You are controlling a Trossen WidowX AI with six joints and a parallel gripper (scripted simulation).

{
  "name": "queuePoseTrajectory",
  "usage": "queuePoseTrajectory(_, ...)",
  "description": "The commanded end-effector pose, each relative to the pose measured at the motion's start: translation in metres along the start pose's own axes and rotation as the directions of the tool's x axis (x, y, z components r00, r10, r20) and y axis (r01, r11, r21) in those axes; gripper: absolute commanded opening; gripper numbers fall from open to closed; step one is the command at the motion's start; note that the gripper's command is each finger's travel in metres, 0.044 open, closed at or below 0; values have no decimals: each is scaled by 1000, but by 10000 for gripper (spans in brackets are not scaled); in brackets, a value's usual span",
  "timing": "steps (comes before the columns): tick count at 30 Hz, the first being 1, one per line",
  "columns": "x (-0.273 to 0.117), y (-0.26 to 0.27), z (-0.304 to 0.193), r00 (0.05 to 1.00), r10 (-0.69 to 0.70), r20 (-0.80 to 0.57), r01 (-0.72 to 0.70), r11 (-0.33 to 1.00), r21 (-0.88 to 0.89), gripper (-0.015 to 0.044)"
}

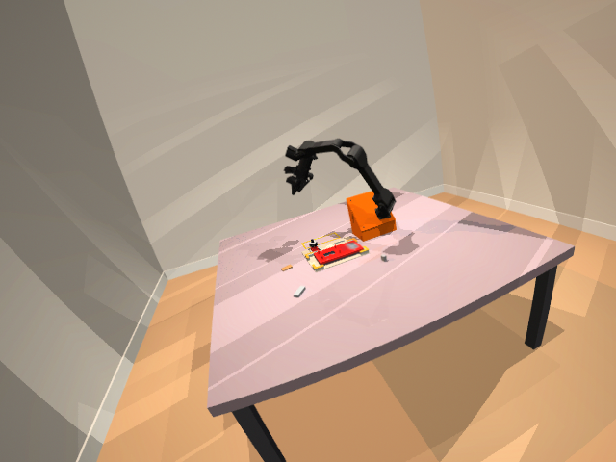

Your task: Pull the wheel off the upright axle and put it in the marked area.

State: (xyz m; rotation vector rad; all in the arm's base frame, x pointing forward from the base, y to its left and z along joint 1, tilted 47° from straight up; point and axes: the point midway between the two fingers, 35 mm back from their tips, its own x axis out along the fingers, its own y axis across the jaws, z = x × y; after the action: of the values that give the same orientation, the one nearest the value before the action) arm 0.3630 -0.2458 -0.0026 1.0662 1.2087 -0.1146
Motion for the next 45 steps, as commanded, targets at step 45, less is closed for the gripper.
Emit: queuePoseTrajectory(45, 145, 124, -188, 848, -61, -526, -299, 764, -571, 182)
